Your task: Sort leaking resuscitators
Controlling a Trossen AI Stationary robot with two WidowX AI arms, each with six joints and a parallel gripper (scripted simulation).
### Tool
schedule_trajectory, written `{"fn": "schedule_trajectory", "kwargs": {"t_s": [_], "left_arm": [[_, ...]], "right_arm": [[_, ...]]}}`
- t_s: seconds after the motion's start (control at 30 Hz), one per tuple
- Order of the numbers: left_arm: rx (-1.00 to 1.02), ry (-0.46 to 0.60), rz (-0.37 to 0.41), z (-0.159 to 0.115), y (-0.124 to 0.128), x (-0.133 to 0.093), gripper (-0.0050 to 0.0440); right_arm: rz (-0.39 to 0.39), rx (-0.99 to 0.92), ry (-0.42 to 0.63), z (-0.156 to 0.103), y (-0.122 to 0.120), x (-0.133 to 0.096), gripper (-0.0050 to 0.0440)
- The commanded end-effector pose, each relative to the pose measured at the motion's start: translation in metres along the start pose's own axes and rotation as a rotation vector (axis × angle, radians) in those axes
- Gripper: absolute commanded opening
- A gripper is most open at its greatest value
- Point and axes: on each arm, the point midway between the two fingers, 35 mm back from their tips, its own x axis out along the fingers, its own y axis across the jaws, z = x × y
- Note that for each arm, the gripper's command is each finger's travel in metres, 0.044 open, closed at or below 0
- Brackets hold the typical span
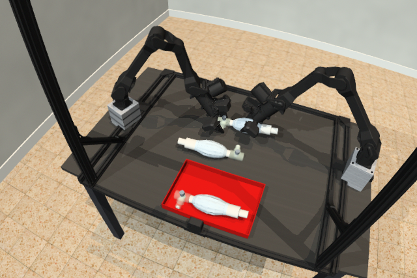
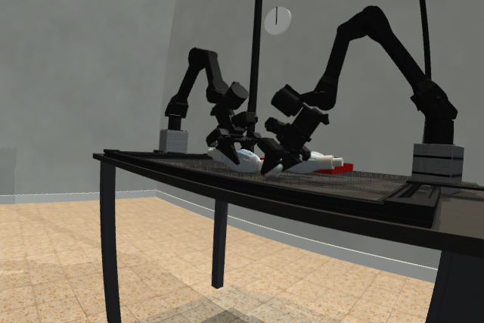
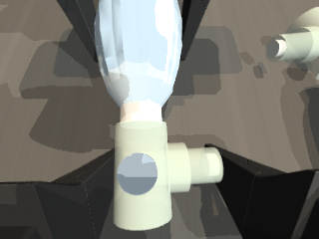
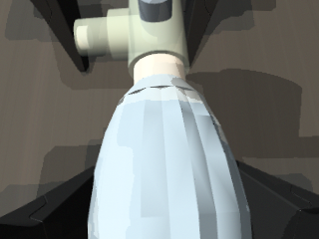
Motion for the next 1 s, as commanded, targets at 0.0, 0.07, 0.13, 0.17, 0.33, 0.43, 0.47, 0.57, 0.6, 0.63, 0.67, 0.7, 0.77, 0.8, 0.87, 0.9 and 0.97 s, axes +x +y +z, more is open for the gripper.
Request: {"fn": "schedule_trajectory", "kwargs": {"t_s": [0.0,0.07,0.13,0.17,0.33,0.43,0.47,0.57,0.6,0.63,0.67,0.7,0.77,0.8,0.87,0.9,0.97], "left_arm": [[0.0,-0.002,-0.001,0.0004,-0.0004,0.0004,0.0],[0.0,-0.002,-0.001,0.0004,-0.0004,0.0004,0.0],[0.0,-0.002,-0.001,0.0004,-0.0004,0.0004,0.0],[0.0,-0.002,-0.001,0.0004,-0.0004,0.0004,0.0],[-0.001,-0.003,-0.001,0.0009,0.0,0.0002,0.0],[-0.001,-0.003,-0.001,0.0009,0.0,0.0002,0.0],[-0.001,-0.003,-0.001,0.0009,0.0,0.0002,0.0],[-0.001,-0.003,-0.001,0.0009,0.0,0.0002,0.0],[-0.001,-0.003,-0.001,0.0009,0.0,0.0002,0.0],[-0.001,-0.003,-0.001,0.0009,0.0,0.0002,0.0],[-0.001,-0.003,-0.001,0.0009,0.0,0.0002,0.0],[-0.001,-0.003,-0.001,0.0009,0.0,0.0002,0.0],[-0.001,-0.003,-0.001,0.0009,0.0,0.0002,0.0],[-0.001,-0.003,-0.001,0.0009,0.0,0.0002,0.0],[-0.001,-0.003,-0.001,0.0009,0.0,0.0002,0.0],[-0.001,-0.002,-0.001,0.0007,0.0001,0.0002,0.0],[-0.001,-0.002,-0.001,0.0007,0.0001,0.0002,0.0]], "right_arm": [[0.0,0.001,0.001,-0.0002,0.0001,-0.0001,0.0],[0.0,0.001,0.001,-0.0002,0.0001,-0.0001,0.0],[0.0,0.001,0.001,-0.0002,0.0001,-0.0001,0.0],[0.0,0.001,0.001,-0.0002,0.0001,-0.0001,0.0],[0.0,0.0,-0.001,0.0008,0.0001,-0.0003,0.044],[0.0,0.0,-0.001,0.0008,0.0001,-0.0003,0.044],[0.0,0.0,-0.001,0.0008,0.0001,-0.0003,0.044],[0.0,0.0,-0.001,0.0008,0.0001,-0.0003,0.044],[0.0,0.0,-0.001,0.0008,0.0001,-0.0003,0.044],[0.0,0.0,-0.001,0.0008,0.0001,-0.0003,0.044],[0.0,0.0,-0.001,0.0008,0.0001,-0.0003,0.044],[0.0,0.0,-0.001,0.0008,0.0001,-0.0003,0.044],[0.0,0.0,-0.001,0.0008,0.0001,-0.0003,0.044],[0.0,0.0,-0.001,0.0008,0.0001,-0.0003,0.044],[0.0,0.0,-0.001,0.0008,0.0001,-0.0003,0.044],[0.0,0.0,0.0,0.0002,-0.0001,-0.0001,0.044],[0.0,0.0,0.0,0.0002,-0.0001,-0.0001,0.044]]}}
